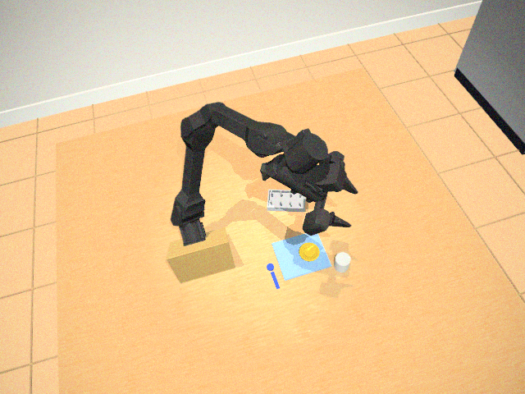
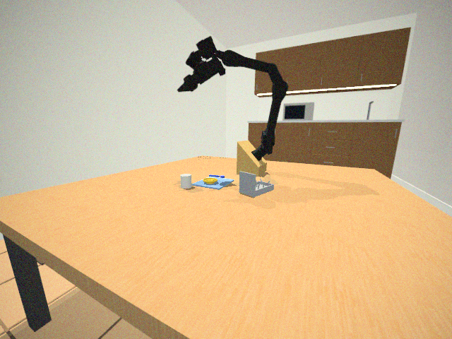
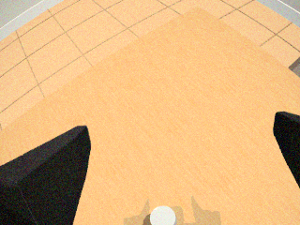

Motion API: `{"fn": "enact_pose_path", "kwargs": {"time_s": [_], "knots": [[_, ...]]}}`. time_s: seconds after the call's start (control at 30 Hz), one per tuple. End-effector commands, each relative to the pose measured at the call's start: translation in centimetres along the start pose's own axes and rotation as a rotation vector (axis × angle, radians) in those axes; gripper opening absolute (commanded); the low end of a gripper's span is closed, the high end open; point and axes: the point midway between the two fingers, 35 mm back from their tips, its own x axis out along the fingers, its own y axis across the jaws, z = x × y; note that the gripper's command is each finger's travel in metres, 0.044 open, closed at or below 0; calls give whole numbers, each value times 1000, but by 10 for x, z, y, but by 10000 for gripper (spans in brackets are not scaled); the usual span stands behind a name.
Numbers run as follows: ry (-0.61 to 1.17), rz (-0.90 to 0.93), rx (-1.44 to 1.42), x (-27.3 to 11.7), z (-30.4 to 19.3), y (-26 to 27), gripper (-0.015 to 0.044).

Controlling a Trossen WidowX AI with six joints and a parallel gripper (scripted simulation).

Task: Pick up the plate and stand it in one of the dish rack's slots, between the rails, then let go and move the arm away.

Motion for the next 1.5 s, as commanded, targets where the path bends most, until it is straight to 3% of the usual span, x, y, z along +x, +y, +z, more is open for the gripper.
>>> {"fn": "enact_pose_path", "kwargs": {"time_s": [0.0,0.5,1.0,1.23,1.47], "knots": [[97,-14,-71,16,-19,3,400],[515,24,-324,57,-109,19,400],[935,194,-559,63,-193,41,400],[953,204,-569,67,-202,42,400],[952,206,-568,108,-271,37,400]]}}
